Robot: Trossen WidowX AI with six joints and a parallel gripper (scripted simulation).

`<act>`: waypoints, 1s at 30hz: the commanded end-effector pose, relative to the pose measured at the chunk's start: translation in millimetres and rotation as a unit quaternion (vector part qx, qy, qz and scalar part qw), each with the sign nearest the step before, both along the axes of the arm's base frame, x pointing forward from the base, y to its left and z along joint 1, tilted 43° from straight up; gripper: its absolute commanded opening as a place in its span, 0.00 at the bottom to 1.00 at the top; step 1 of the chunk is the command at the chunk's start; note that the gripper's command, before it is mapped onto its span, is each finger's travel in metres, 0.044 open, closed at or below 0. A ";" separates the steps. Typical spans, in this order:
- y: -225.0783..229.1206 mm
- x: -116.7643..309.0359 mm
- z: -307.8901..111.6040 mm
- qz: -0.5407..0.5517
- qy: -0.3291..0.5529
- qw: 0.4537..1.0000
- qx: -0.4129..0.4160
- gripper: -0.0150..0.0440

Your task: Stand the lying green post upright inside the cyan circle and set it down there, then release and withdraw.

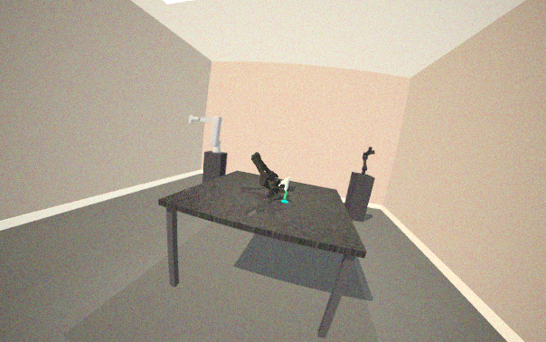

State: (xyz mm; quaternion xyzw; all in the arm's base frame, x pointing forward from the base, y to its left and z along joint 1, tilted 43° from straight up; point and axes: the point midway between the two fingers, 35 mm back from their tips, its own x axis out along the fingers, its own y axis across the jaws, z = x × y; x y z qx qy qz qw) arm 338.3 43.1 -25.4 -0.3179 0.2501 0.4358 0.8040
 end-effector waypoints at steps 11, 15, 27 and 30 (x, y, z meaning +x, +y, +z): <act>-11.4 -2.8 -15.6 -0.002 0.001 1.000 -0.001 0.29; -11.4 -2.8 -15.6 -0.002 0.001 1.000 -0.001 0.29; -11.4 -2.8 -15.6 -0.002 0.001 1.000 -0.001 0.83; -11.4 -2.8 -15.6 -0.002 0.001 1.000 -0.001 0.93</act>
